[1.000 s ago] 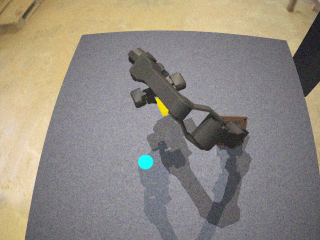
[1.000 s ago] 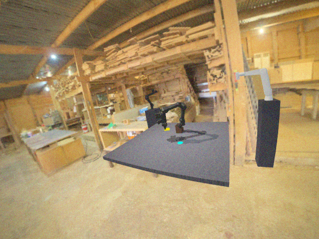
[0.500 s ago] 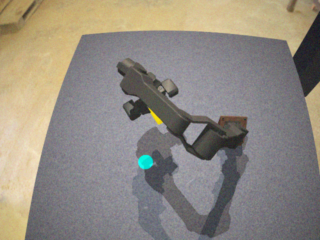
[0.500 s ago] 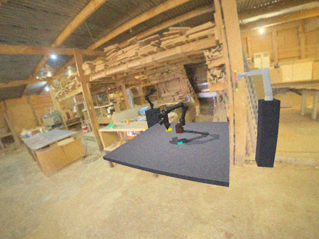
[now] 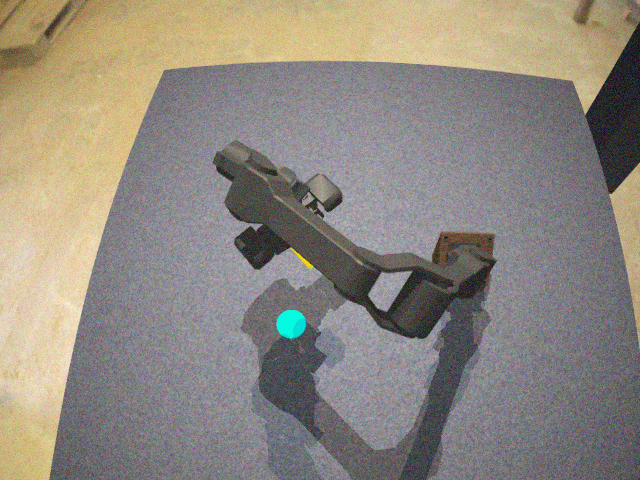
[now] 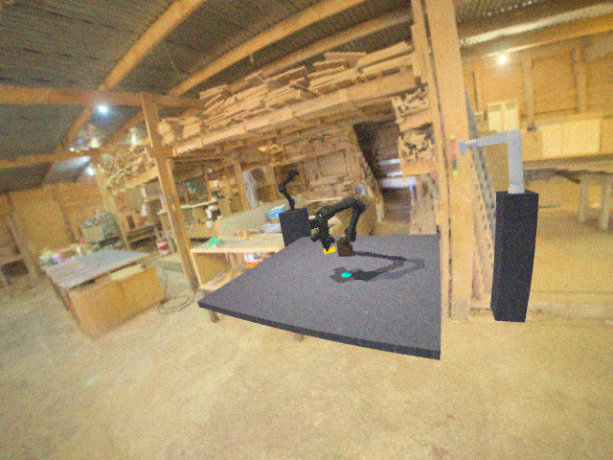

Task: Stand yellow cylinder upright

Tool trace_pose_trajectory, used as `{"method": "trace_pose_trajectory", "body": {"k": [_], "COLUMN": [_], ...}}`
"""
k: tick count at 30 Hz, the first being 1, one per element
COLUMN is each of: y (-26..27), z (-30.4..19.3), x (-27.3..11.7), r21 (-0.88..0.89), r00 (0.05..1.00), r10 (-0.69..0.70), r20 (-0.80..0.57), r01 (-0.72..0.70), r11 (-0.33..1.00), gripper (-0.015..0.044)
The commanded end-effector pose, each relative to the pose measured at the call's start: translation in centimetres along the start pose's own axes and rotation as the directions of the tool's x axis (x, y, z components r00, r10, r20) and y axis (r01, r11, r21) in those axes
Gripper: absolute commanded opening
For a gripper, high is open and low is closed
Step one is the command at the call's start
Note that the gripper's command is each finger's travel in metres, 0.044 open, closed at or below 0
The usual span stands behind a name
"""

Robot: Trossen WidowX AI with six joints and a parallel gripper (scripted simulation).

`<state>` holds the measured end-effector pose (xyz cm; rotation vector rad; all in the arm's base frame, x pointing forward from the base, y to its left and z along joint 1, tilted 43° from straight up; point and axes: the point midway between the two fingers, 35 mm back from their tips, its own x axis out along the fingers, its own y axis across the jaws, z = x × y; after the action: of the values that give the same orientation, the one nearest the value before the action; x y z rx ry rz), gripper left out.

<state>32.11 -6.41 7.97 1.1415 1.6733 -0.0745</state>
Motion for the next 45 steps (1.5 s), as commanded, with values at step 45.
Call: {"method": "trace_pose_trajectory", "body": {"k": [45], "y": [9.2], "z": [-7.1], "x": [0.2], "r21": [-0.39], "r00": [1.0], "r10": [0.006], "r20": [0.0], "r01": [-0.006], "r11": [0.921], "gripper": [0.0105]}}
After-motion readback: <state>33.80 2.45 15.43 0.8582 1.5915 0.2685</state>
